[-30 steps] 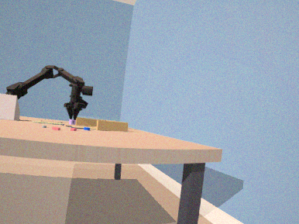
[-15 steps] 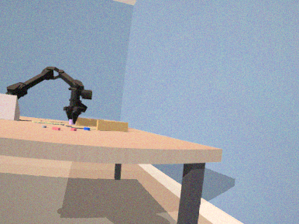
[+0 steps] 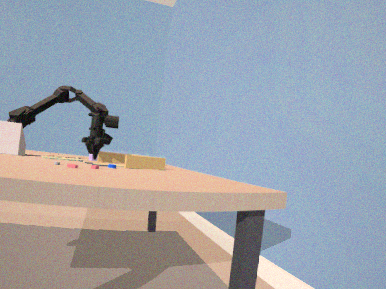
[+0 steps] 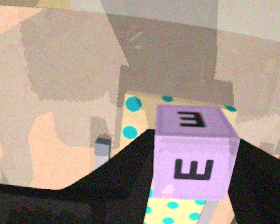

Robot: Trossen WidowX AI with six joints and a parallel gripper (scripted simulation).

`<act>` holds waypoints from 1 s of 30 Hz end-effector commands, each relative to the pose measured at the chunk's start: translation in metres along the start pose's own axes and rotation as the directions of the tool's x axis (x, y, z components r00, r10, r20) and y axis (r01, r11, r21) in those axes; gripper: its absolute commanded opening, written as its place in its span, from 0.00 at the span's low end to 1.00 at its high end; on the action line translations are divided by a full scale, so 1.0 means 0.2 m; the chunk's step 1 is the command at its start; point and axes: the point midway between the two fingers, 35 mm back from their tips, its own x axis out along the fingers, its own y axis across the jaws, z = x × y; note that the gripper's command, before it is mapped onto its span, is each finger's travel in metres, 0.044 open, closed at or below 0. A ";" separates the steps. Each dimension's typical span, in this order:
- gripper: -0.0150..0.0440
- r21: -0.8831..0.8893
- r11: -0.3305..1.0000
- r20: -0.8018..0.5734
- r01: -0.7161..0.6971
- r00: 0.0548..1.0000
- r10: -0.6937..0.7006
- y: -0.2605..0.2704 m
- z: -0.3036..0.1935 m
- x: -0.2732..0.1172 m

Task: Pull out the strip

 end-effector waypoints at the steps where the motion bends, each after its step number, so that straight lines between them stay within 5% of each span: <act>1: 0.25 0.003 1.000 0.000 0.002 1.000 -0.002 0.01 -0.05 -0.05; 30: 0.25 0.011 1.000 -0.002 0.000 1.000 0.000 0.12 -0.38 -0.38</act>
